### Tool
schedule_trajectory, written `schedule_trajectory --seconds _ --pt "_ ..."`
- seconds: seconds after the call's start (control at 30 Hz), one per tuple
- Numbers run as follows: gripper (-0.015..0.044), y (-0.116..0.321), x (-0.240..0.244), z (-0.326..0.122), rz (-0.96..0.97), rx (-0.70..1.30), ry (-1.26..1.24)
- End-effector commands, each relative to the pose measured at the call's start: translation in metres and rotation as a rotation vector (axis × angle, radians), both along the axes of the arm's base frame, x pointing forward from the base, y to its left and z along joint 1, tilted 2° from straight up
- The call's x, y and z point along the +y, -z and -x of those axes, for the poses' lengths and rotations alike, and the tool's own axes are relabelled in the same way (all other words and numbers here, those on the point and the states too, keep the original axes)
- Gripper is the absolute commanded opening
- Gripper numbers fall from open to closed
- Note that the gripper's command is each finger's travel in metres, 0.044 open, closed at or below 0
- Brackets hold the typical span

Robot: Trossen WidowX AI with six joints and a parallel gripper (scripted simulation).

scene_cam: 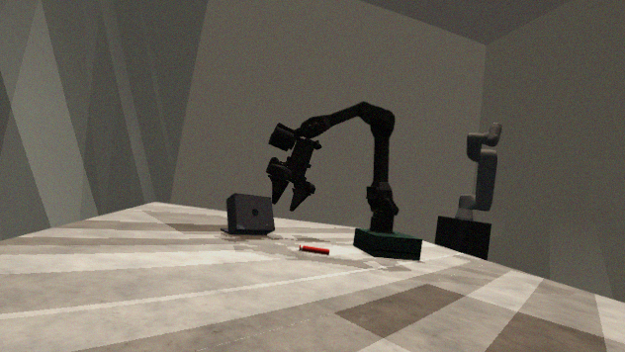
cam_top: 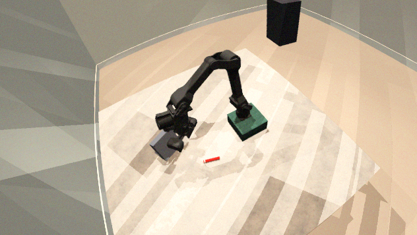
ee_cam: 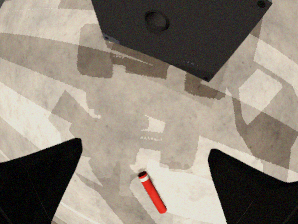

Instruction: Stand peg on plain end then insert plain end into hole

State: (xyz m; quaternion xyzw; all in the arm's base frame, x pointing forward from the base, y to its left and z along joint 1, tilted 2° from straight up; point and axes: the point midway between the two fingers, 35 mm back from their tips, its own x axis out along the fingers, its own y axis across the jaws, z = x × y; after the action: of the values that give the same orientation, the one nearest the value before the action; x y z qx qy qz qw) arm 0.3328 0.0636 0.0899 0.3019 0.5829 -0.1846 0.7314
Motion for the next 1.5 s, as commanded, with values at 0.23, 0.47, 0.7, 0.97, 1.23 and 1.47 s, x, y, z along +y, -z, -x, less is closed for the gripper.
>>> schedule_trajectory --seconds 0.23,0.47,0.7,0.97,1.23,1.47 --pt "0.0440 0.017 0.049 0.034 0.097 0.114 -0.325" --pt "0.0440 0.024 0.074 0.058 0.155 0.174 -0.522" --pt "0.0440 0.028 0.075 0.058 0.156 0.176 -0.528" --pt "0.0440 0.041 0.076 0.056 0.156 0.175 -0.529" --pt "0.0440 0.054 0.076 0.055 0.156 0.175 -0.528" --pt "0.0440 0.066 0.076 0.054 0.156 0.175 -0.528"
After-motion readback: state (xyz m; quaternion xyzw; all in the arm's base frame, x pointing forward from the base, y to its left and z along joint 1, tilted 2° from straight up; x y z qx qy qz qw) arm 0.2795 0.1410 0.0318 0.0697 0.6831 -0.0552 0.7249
